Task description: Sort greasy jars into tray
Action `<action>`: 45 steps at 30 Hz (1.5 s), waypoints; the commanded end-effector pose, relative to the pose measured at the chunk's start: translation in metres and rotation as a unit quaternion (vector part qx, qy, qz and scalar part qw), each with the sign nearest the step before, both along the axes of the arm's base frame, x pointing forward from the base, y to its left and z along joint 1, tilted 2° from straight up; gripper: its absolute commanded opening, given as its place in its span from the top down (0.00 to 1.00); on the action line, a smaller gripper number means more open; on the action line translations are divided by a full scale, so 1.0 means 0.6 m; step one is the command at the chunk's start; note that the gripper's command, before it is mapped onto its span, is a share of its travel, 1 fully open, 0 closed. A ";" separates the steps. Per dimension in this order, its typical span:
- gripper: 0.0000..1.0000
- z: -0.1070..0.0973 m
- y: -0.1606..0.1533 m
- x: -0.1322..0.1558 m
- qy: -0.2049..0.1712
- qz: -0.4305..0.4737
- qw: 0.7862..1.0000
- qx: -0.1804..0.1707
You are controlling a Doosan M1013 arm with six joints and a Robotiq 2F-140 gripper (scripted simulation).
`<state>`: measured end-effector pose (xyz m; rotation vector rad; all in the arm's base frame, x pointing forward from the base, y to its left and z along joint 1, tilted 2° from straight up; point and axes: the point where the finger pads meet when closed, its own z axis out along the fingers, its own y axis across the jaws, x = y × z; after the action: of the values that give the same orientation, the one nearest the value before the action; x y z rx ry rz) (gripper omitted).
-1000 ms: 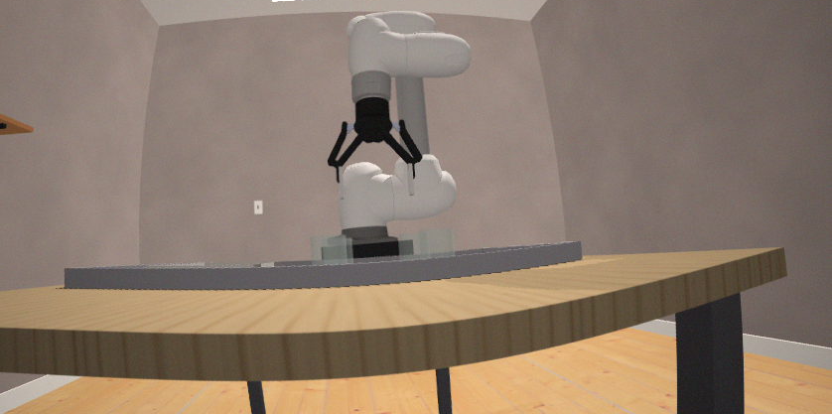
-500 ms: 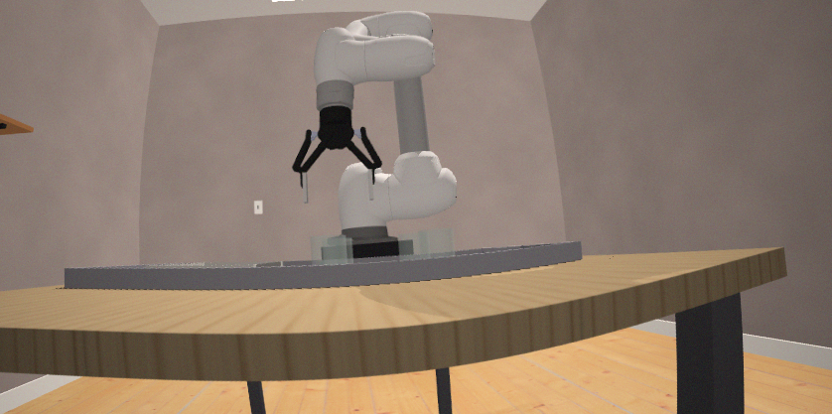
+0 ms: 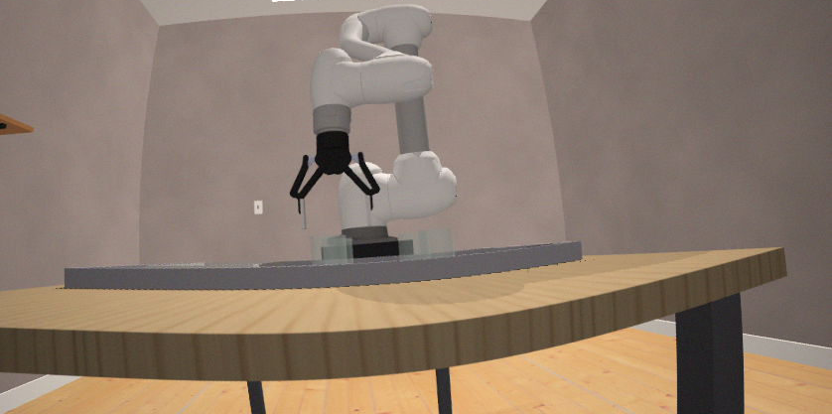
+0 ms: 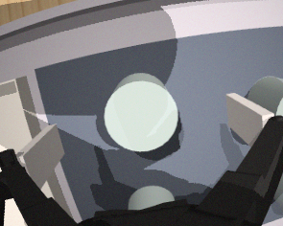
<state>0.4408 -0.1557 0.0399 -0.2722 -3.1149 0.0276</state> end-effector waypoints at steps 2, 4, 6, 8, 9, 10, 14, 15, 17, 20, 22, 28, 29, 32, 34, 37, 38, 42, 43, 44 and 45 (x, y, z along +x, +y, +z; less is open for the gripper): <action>0.00 -0.017 -0.005 -0.002 0.001 0.006 1.000 -0.003; 0.00 -0.017 -0.005 -0.002 0.001 0.006 1.000 -0.003; 0.00 -0.017 -0.005 -0.002 0.001 0.006 1.000 -0.003; 0.00 -0.017 -0.005 -0.002 0.001 0.006 1.000 -0.003; 0.00 -0.020 -0.005 -0.002 0.001 0.006 1.000 -0.003; 0.00 -0.024 -0.005 -0.002 0.001 0.006 1.000 -0.003; 0.00 -0.037 -0.005 -0.002 0.001 0.006 1.000 -0.003; 0.00 -0.040 -0.005 -0.002 0.001 0.006 1.000 -0.003; 0.00 -0.047 -0.005 -0.002 0.001 0.006 1.000 -0.003; 0.00 -0.057 -0.006 -0.002 0.001 0.006 1.000 -0.003; 0.00 -0.064 -0.006 -0.003 0.001 0.006 1.000 -0.003; 0.00 -0.077 -0.006 -0.003 0.001 0.006 1.000 -0.003; 0.00 -0.080 -0.006 -0.003 0.001 0.006 1.000 -0.003; 0.00 -0.090 -0.006 -0.003 0.001 0.006 1.000 -0.003; 0.00 -0.097 -0.006 -0.003 0.001 0.006 1.000 -0.003; 0.00 -0.100 -0.007 -0.003 0.001 0.006 1.000 -0.003; 0.00 -0.100 -0.007 -0.003 0.001 0.006 1.000 -0.003; 0.00 -0.100 -0.007 -0.003 0.001 0.006 1.000 -0.003; 0.00 -0.100 -0.007 -0.003 0.001 0.006 1.000 -0.003; 0.38 -0.100 -0.007 -0.003 0.001 0.006 1.000 -0.003; 0.38 -0.100 -0.007 -0.003 0.001 0.006 1.000 -0.003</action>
<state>0.4409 -0.1577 -0.0182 -0.2667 -3.1169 0.0288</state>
